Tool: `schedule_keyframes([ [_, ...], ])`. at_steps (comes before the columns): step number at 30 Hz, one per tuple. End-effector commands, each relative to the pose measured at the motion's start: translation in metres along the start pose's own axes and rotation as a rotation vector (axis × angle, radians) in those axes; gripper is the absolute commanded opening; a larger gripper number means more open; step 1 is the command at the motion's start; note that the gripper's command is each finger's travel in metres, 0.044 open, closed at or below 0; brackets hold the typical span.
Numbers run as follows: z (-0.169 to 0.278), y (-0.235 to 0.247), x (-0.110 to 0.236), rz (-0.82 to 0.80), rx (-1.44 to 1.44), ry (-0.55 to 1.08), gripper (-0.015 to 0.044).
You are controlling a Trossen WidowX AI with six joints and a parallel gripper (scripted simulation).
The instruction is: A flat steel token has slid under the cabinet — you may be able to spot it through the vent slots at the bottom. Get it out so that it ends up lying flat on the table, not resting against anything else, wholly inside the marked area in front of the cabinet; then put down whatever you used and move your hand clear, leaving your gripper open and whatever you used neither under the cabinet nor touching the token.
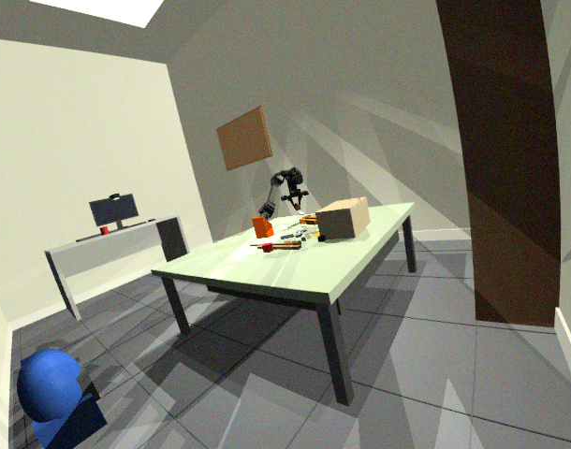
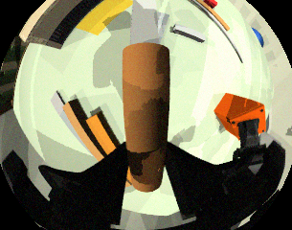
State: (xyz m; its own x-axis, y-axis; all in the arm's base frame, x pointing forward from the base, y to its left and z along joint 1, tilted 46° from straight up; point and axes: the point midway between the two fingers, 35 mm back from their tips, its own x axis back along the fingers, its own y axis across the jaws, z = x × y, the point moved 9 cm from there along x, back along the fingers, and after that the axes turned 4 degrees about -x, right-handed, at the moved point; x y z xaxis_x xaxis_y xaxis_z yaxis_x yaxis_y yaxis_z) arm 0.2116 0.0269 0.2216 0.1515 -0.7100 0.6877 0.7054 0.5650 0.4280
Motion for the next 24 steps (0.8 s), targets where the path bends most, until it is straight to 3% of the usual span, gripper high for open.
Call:
schedule_keyframes([
  [1, -0.0002, 0.0001, 0.0013, 0.001, 0.039, -0.011, 0.0000],
  [24, 0.0005, 0.0002, 0.0012, 0.002, 0.223, -0.011, 0.0000],
])
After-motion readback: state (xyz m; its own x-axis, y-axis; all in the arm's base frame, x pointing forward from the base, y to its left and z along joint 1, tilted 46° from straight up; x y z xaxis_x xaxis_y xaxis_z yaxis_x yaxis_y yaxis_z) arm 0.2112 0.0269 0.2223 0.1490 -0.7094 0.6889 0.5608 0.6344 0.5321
